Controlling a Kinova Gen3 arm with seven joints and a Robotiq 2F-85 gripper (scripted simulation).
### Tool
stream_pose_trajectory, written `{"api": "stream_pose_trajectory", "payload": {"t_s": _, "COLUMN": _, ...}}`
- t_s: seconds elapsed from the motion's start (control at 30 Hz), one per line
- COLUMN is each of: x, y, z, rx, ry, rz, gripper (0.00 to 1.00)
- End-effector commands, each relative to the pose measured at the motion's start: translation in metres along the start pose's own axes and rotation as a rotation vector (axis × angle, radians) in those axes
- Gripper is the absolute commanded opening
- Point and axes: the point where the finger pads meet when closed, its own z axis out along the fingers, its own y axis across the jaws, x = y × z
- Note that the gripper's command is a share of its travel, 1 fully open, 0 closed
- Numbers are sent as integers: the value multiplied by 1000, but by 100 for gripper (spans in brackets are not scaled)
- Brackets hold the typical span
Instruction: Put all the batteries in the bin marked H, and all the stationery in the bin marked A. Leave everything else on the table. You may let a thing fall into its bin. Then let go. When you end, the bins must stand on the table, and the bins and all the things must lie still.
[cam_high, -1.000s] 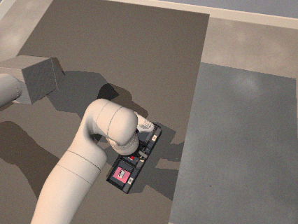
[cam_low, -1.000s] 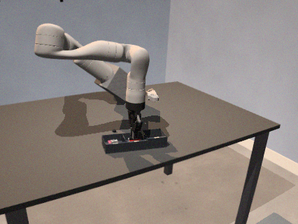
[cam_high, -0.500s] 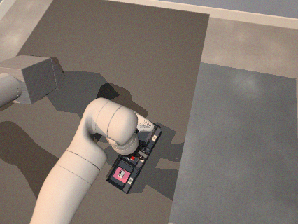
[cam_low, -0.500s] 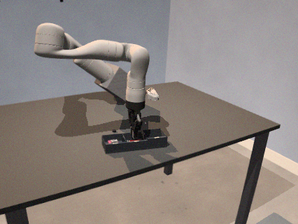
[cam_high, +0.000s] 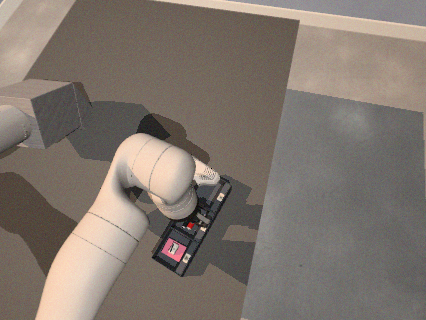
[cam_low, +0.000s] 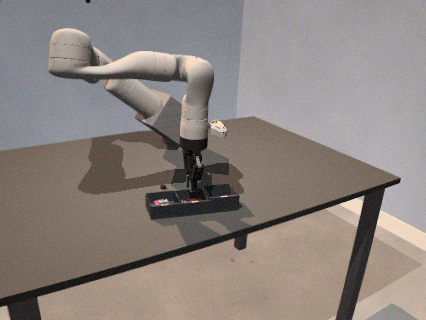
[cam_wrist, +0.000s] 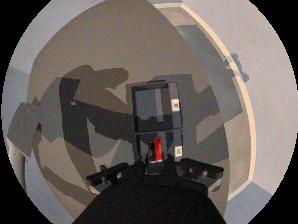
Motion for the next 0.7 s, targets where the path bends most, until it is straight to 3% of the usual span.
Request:
{"api": "stream_pose_trajectory", "payload": {"t_s": 0.0, "x": 1, "y": 2, "z": -3, "rx": -6, "ry": 2, "rz": 1, "gripper": 24}}
{"api": "stream_pose_trajectory", "payload": {"t_s": 0.17, "x": 1, "y": 2, "z": -16, "rx": -6, "ry": 2, "rz": 1, "gripper": 24}}
{"api": "stream_pose_trajectory", "payload": {"t_s": 0.4, "x": 0, "y": 2, "z": -16, "rx": -6, "ry": 2, "rz": 1, "gripper": 24}}
{"api": "stream_pose_trajectory", "payload": {"t_s": 0.43, "x": 0, "y": 2, "z": -20, "rx": -6, "ry": 2, "rz": 1, "gripper": 100}}
{"api": "stream_pose_trajectory", "payload": {"t_s": 0.67, "x": 0, "y": 2, "z": -40, "rx": -6, "ry": 2, "rz": 1, "gripper": 100}}
